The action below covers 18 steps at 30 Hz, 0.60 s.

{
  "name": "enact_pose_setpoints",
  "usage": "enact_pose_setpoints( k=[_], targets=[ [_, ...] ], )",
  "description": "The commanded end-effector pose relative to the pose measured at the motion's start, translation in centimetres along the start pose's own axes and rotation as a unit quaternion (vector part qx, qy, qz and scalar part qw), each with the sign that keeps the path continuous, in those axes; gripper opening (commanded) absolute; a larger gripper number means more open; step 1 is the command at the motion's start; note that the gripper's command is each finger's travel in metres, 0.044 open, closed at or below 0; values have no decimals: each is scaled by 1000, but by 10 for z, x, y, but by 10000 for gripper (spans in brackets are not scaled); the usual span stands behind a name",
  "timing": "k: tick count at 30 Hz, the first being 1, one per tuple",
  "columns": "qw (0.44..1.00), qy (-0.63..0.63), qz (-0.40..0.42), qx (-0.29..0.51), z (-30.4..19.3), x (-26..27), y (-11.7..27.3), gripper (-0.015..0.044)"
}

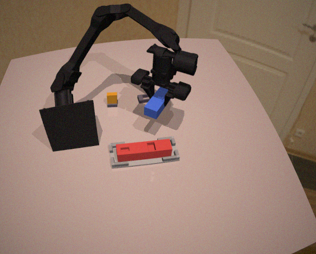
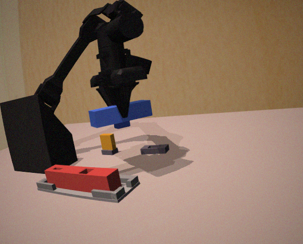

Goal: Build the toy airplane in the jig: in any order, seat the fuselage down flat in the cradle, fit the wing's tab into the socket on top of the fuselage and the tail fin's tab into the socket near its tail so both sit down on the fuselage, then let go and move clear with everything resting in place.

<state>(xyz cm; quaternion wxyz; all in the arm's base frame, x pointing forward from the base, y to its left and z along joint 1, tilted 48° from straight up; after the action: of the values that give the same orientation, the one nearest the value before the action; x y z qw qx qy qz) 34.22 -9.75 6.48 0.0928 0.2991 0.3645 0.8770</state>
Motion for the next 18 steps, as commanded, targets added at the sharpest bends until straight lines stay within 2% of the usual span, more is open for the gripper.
enact_pose_setpoints(
  k=[1,18],
  targets=[
    [999,33,-1,2,-12,-6,-2,0],
    [983,183,2,0,-64,-25,-15,0]
  ],
)
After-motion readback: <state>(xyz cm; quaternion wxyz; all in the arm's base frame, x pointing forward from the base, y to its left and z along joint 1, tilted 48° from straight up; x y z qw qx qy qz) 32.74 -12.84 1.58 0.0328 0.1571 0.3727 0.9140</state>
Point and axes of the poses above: the point midway between the two fingers, 35 mm back from their tips, its own y axis back along the fingers, its own x axis across the jaws, z = x × y, the point moved 10 cm from there along y, back along the fingers, and after that the axes turned 1 degree about -y, right-handed, at the moved point
